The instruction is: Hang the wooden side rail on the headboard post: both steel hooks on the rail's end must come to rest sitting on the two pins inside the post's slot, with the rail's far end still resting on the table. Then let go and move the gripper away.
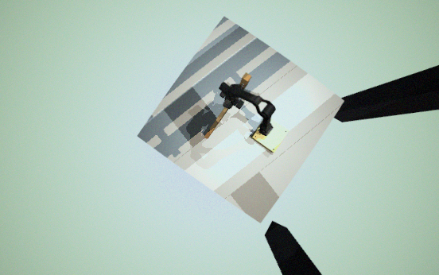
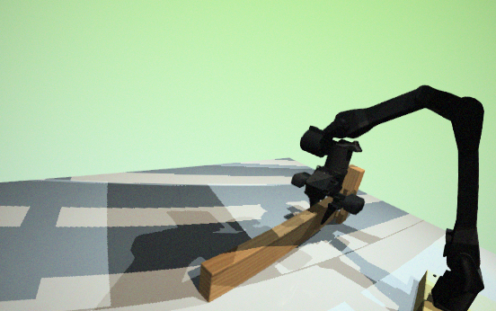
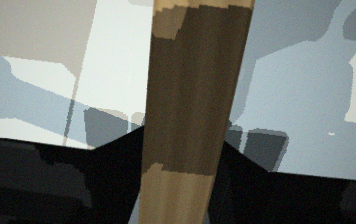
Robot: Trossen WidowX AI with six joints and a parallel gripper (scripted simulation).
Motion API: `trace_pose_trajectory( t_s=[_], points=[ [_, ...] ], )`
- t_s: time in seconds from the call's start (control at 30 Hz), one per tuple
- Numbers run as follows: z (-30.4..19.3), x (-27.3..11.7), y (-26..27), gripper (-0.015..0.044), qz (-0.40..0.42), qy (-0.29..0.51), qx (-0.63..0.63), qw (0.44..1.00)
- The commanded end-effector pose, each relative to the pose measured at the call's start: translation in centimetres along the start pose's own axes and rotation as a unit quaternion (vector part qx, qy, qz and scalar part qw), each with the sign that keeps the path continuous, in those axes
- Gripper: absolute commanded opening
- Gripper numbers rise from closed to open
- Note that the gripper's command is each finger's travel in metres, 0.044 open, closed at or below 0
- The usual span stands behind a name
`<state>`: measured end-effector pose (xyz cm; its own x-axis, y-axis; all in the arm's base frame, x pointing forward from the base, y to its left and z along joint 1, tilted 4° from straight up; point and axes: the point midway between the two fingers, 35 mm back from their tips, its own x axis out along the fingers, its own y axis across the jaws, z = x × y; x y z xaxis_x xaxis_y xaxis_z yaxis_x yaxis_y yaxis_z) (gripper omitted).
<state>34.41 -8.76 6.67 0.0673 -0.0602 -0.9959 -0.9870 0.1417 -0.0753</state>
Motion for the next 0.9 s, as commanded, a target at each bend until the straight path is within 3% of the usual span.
trace_pose_trajectory(
  t_s=[0.0, 0.87],
  points=[
    [0.02, -0.47, -0.19, 0.0000, -0.005, -0.001, -0.001, 1.000],
    [-0.23, -0.27, -0.38, 0.0000, -0.005, -0.001, -0.001, 1.000]
  ],
)
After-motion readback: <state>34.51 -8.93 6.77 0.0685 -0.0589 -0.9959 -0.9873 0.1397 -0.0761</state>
